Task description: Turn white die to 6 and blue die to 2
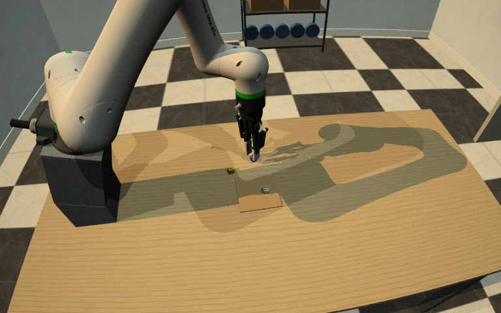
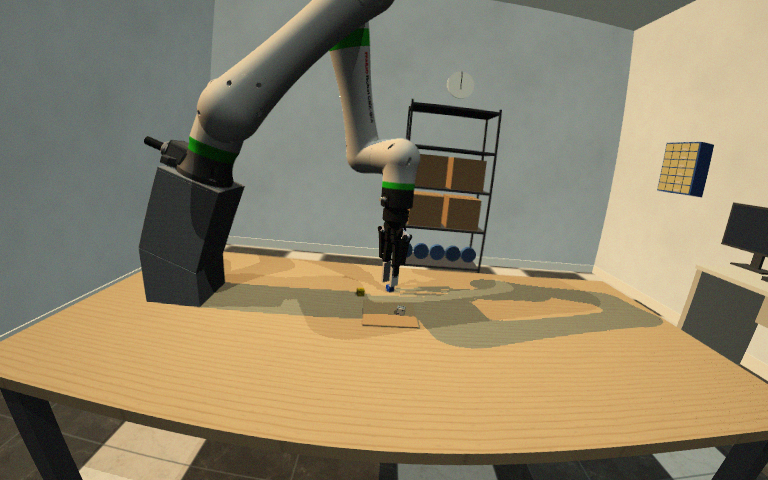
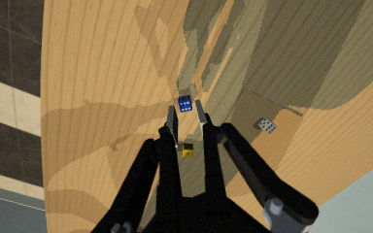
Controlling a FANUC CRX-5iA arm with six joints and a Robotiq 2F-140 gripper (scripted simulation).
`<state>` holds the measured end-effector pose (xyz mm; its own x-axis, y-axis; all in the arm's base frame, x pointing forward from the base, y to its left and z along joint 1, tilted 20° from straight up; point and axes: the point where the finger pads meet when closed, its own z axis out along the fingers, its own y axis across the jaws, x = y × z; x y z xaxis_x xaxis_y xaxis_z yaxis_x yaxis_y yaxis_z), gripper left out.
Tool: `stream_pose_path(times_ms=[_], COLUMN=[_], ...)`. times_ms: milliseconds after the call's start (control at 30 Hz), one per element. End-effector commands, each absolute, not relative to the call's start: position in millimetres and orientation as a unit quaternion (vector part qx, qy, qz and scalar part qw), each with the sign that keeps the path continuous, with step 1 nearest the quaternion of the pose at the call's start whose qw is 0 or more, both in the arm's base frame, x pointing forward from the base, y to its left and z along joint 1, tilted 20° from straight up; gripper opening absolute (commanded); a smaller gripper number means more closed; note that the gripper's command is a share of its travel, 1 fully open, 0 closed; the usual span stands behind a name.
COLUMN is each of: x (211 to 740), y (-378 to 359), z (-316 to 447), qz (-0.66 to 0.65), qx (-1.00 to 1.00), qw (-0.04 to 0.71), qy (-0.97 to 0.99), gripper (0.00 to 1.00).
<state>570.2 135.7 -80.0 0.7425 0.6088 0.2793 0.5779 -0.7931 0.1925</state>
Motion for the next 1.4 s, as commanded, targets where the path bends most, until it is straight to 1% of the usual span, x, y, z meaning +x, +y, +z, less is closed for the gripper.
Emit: stream_pose_path(times_ms=[0, 533, 1367], x=[571, 577, 578], y=[136, 136, 136], z=[-81, -99, -100], qz=[0.166, 0.166, 0.166], qx=[0.932, 0.932, 0.932], qw=[0.047, 0.047, 0.047], qy=[0.318, 0.318, 0.318], gripper=[0.21, 0.21, 0.21])
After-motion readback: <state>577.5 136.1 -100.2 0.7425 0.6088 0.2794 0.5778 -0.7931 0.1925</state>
